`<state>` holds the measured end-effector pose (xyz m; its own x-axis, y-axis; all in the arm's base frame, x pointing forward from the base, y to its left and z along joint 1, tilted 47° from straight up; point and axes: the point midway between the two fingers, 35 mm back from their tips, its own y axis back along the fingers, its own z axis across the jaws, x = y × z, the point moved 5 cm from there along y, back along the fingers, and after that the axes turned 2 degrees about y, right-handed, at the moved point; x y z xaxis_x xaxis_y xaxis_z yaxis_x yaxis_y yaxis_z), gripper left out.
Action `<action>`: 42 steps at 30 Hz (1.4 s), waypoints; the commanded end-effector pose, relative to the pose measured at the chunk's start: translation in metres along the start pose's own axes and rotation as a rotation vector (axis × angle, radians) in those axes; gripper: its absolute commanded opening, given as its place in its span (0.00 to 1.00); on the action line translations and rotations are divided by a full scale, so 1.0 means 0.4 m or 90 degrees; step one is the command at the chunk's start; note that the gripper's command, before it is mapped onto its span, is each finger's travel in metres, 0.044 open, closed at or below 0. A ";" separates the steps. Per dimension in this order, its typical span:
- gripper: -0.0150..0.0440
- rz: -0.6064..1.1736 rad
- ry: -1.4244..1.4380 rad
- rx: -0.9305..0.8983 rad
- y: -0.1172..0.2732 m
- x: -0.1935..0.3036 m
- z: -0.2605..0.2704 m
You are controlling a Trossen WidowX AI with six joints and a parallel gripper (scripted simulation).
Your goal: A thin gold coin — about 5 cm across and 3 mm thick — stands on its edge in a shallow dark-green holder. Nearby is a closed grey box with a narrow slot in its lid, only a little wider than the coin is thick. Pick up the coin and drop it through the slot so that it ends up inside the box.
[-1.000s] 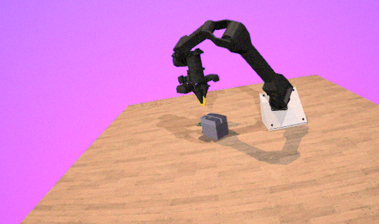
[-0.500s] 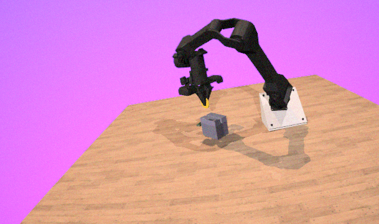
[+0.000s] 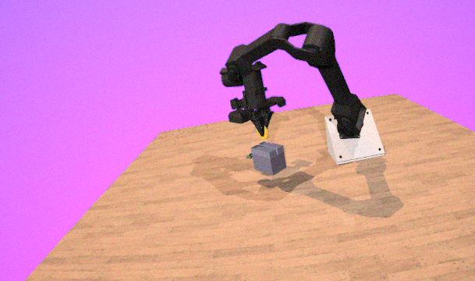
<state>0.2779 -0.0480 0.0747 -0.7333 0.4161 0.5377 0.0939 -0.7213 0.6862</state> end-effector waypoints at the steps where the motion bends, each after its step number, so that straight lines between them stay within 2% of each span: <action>1: 0.25 -0.002 -0.001 -0.004 -0.001 0.026 0.007; 42: 0.25 0.004 -0.001 0.002 -0.002 0.029 0.008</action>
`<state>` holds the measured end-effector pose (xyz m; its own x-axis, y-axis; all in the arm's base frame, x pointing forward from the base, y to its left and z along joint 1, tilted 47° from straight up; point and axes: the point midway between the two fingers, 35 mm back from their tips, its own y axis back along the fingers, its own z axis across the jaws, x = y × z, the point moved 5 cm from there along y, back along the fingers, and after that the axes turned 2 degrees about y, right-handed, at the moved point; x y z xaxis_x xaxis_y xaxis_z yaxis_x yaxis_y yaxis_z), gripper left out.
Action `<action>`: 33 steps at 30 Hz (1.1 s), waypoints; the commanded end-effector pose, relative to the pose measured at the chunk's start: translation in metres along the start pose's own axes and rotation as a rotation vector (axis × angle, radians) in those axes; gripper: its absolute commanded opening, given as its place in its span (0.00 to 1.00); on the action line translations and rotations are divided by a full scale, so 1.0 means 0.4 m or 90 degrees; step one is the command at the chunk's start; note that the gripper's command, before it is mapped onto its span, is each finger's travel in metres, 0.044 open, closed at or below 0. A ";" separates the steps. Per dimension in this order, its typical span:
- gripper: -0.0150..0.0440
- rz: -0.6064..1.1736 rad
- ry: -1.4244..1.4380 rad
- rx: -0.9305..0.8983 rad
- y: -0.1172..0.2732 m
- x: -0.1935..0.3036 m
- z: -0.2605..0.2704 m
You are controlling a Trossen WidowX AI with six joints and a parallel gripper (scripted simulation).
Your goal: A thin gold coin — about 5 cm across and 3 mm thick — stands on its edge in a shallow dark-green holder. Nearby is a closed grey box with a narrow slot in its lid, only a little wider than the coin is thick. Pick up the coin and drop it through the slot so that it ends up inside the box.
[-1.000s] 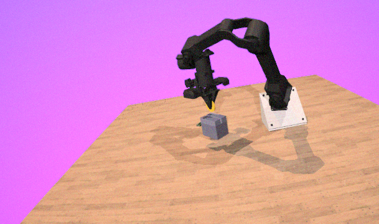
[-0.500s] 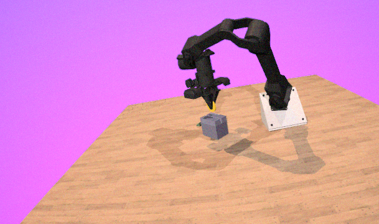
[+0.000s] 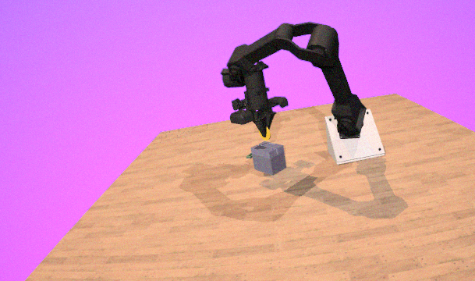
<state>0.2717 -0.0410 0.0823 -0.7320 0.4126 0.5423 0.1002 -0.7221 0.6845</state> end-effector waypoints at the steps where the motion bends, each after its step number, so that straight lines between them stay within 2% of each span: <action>1: 0.25 0.001 -0.001 0.000 -0.002 0.000 -0.001; 30: 0.25 0.001 -0.003 -0.001 -0.048 0.003 0.003; 33: 0.39 0.000 0.001 0.003 -0.043 0.000 0.003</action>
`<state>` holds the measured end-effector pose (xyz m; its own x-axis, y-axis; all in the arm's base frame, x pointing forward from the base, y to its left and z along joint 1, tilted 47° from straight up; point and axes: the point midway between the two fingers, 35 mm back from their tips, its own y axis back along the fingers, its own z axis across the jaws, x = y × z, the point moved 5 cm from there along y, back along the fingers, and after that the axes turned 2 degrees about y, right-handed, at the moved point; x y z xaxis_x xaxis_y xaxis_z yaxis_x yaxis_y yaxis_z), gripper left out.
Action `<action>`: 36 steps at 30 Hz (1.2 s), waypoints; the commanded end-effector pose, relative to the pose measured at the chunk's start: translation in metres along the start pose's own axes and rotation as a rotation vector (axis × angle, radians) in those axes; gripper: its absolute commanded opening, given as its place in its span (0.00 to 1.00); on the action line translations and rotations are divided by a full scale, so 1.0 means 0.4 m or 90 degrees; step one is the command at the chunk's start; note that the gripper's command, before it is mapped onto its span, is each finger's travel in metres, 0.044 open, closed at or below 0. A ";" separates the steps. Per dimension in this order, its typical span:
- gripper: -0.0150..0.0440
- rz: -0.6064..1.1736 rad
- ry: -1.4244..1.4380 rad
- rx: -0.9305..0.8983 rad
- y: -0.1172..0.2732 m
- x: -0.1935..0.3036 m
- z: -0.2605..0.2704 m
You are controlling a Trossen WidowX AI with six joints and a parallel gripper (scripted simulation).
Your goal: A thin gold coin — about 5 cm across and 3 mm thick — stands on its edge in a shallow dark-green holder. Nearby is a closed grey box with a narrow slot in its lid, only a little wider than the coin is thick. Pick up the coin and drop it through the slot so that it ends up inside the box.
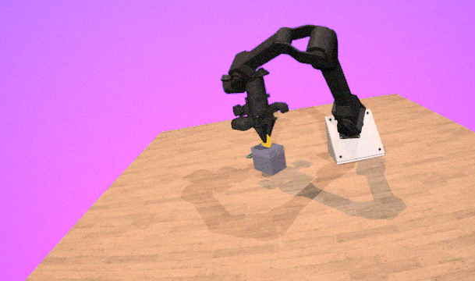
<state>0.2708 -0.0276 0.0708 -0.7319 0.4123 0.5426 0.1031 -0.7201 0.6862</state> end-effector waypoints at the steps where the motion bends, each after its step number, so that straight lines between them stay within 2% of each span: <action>1: 0.43 0.000 0.001 0.000 0.001 0.000 0.000; 3: 0.52 0.000 0.001 0.000 0.001 0.000 0.000; 12: 0.53 0.000 0.001 0.000 0.001 0.000 0.000; 20: 0.88 0.000 0.000 0.000 0.051 0.000 -0.001; 23: 1.00 0.003 -0.004 -0.001 0.129 0.006 -0.004; 25: 1.00 0.005 -0.004 -0.002 0.152 0.010 -0.005; 36: 1.00 0.005 -0.004 -0.002 0.152 0.010 -0.005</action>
<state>0.2725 -0.0701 0.1138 -0.7231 0.4133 0.5535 0.1028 -0.7280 0.6779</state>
